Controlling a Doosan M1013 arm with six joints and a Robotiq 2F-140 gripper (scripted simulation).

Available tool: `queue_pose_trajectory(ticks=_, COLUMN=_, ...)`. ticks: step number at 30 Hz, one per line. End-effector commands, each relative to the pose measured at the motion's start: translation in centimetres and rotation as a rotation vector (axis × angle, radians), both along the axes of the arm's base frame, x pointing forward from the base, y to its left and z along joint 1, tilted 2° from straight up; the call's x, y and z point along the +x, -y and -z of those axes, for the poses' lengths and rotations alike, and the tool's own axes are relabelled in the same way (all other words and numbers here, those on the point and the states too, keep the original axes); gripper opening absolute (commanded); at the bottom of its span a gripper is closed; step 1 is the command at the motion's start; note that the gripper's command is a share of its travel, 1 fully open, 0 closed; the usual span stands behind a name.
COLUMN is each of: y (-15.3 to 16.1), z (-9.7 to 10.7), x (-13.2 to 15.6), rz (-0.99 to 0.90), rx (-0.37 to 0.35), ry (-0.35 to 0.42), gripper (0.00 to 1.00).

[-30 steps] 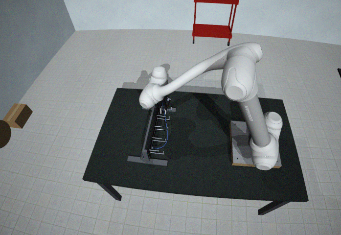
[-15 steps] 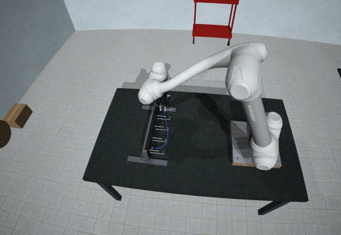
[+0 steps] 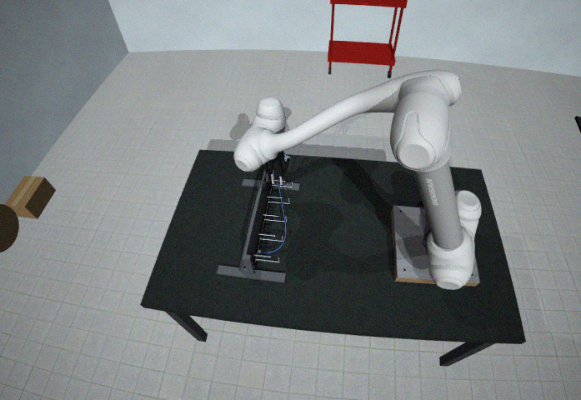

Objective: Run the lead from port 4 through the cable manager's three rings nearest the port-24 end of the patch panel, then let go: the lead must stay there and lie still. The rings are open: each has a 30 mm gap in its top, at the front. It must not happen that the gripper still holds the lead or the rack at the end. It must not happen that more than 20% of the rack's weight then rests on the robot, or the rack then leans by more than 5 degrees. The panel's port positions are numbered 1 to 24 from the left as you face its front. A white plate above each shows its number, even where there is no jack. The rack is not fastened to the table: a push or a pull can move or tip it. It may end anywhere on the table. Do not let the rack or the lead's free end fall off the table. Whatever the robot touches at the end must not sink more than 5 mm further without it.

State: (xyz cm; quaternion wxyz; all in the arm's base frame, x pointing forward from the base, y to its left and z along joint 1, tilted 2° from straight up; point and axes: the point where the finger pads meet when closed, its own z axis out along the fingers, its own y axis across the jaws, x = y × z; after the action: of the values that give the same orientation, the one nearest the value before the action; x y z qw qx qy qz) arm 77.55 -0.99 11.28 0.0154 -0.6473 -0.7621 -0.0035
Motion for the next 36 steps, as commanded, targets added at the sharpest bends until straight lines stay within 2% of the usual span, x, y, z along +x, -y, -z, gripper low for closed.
queue_pose_trajectory(ticks=1, y=0.01, z=-0.26, x=0.00, rz=0.000, rx=0.000, ry=0.000, gripper=0.20)
queue_pose_trajectory(ticks=9, y=0.01, z=-0.41, x=0.00, rz=0.000, rx=0.000, ry=0.000, gripper=0.20)
queue_pose_trajectory(ticks=10, y=0.01, z=-0.41, x=0.00, rz=0.000, rx=0.000, ry=0.000, gripper=0.00)
queue_pose_trajectory(ticks=36, y=0.01, z=-0.41, x=0.00, rz=0.000, rx=0.000, ry=0.000, gripper=0.00)
